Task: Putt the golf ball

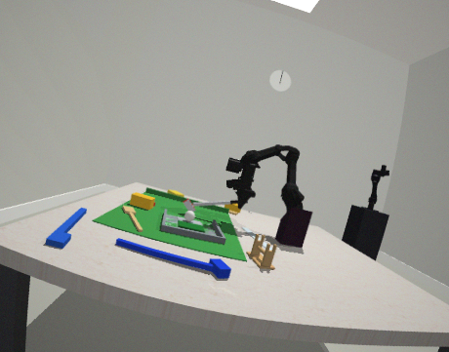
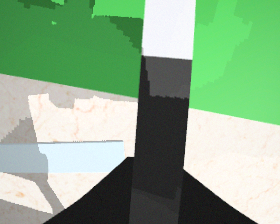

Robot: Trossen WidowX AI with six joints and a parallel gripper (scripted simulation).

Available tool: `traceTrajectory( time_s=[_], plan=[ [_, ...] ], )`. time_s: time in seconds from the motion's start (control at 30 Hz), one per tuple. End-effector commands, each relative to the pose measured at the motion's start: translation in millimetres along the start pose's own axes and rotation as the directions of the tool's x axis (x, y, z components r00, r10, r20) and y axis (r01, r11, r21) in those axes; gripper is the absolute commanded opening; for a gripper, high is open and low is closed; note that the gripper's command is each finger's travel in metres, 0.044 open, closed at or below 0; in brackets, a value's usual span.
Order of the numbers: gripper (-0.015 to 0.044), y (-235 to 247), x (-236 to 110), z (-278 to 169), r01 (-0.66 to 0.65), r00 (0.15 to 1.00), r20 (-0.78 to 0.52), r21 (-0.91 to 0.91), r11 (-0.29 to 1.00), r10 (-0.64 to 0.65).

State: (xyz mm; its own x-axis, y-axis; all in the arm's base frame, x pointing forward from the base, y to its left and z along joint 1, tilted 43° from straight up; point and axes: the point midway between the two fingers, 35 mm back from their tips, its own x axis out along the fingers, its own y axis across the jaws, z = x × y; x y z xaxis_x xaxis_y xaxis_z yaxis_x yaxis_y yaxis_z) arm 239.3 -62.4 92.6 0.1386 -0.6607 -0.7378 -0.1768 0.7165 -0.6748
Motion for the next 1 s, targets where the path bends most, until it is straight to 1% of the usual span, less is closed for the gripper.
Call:
traceTrajectory(
  time_s=[0.0, 0.17, 0.23, 0.27, 0.3, 0.97],
  plan=[
    [0.0, -0.8, -18.7, 5.0, 0.001, 1.0, 0.017, 0.012, 1.0, -0.001],
    [0.0, -1.2, -46.4, 3.2, 0.003, 1.0, 0.017, 0.012, 1.0, -0.003],
    [0.0, -1.4, -50.2, 2.7, 0.004, 1.0, 0.017, 0.011, 1.0, -0.004],
    [0.0, -1.4, -50.2, 2.7, 0.004, 1.0, 0.017, 0.011, 1.0, -0.004],
    [0.0, 0.6, -42.9, 1.6, 0.002, 1.0, 0.01, 0.0, 1.0, -0.002],
    [0.0, 0.6, -42.9, 1.6, 0.002, 1.0, 0.01, 0.0, 1.0, -0.002]
  ],
)
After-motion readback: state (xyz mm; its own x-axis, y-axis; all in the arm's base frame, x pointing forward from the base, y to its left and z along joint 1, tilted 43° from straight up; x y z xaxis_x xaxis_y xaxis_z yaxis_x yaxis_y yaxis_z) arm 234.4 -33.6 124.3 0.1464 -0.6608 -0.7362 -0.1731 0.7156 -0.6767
